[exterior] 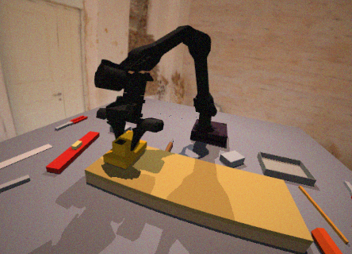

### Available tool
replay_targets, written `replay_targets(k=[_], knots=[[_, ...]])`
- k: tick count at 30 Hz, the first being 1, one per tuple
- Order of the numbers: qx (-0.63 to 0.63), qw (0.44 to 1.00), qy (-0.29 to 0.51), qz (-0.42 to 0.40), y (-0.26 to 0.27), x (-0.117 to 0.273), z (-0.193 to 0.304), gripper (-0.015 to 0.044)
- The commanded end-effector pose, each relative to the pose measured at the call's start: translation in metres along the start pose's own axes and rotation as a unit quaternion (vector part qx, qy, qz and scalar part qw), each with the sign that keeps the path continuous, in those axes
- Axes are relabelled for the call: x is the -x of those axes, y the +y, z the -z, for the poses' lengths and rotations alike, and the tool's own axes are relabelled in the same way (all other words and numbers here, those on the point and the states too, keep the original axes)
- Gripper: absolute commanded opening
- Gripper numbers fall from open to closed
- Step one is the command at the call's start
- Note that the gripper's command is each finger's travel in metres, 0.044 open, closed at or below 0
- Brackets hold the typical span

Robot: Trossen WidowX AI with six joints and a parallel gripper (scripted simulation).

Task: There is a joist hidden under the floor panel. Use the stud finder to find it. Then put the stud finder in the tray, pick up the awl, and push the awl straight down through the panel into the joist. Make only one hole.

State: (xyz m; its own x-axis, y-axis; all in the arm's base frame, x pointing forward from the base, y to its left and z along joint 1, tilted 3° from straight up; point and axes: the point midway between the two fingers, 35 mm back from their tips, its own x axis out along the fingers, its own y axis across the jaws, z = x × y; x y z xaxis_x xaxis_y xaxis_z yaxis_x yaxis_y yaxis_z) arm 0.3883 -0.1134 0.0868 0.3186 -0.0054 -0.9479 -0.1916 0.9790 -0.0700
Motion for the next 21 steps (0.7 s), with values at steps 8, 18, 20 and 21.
replay_targets(k=[8,18,20,21], knots=[[0.002,1.000,-0.005,-0.001,0.013,-0.007,0.000,0.0000],[0.001,1.000,-0.005,-0.003,0.052,-0.007,0.001,0.0000],[0.001,1.000,-0.005,-0.003,0.060,-0.007,0.001,0.0000],[0.001,1.000,-0.005,-0.003,0.064,-0.007,0.001,0.0000]])
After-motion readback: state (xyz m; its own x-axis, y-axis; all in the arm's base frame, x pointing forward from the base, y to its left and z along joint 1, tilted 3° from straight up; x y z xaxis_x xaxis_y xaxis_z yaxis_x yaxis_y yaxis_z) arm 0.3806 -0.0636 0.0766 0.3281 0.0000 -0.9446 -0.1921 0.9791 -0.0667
